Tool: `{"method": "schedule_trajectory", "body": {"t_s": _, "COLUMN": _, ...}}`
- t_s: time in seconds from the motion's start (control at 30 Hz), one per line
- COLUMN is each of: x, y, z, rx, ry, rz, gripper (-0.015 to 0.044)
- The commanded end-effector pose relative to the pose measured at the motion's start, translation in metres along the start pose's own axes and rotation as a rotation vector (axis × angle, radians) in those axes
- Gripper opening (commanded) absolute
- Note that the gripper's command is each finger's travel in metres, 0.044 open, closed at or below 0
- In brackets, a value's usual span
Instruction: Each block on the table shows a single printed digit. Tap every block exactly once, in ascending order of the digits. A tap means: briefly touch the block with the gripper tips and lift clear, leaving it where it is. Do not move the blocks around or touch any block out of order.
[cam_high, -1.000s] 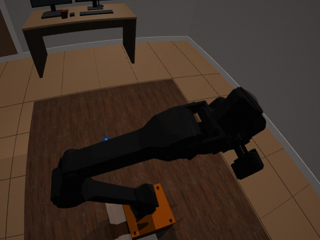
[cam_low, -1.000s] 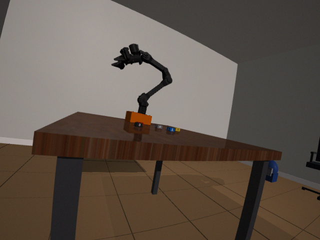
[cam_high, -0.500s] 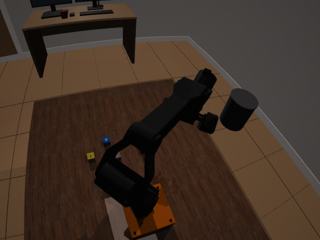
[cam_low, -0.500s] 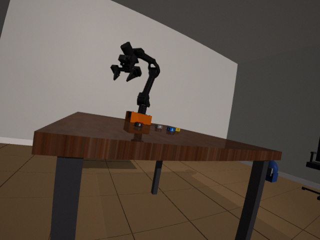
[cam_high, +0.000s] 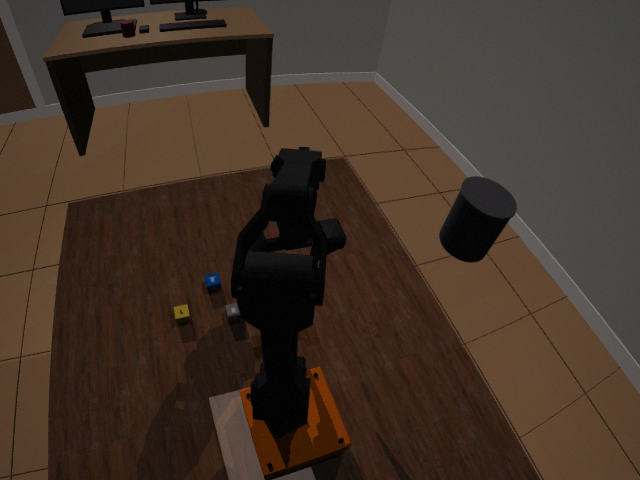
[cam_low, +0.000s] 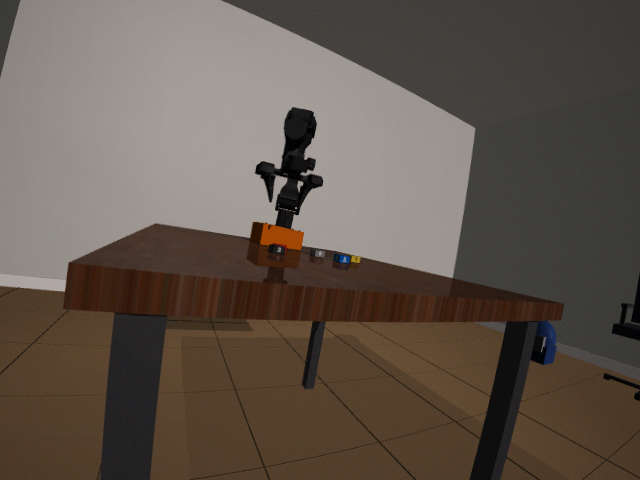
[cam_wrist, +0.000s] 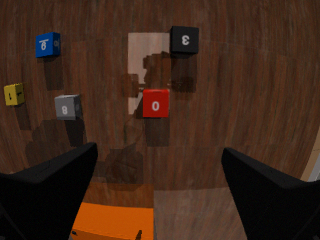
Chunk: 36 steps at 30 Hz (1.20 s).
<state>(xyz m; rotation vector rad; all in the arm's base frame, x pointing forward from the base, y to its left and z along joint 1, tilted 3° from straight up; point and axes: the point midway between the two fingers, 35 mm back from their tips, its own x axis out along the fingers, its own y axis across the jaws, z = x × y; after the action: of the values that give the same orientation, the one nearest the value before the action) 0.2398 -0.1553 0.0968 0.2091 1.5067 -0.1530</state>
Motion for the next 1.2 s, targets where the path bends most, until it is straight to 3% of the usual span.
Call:
{"method": "schedule_trajectory", "body": {"t_s": 0.0, "x": 0.005, "y": 0.004, "z": 0.000, "rx": -0.033, "ry": 0.028, "rz": 0.000, "gripper": 0.0400}}
{"method": "schedule_trajectory", "body": {"t_s": 0.7, "x": 0.005, "y": 0.006, "z": 0.001, "rx": -0.033, "ry": 0.028, "rz": 0.000, "gripper": 0.0400}}
{"method": "schedule_trajectory", "body": {"t_s": 1.03, "x": 0.004, "y": 0.125, "z": -0.003, "rx": -0.033, "ry": 0.027, "rz": 0.011, "gripper": 0.0400}}
{"method": "schedule_trajectory", "body": {"t_s": 1.17, "x": 0.004, "y": 0.133, "z": -0.006, "rx": -0.033, "ry": 0.028, "rz": 0.012, "gripper": 0.0400}}
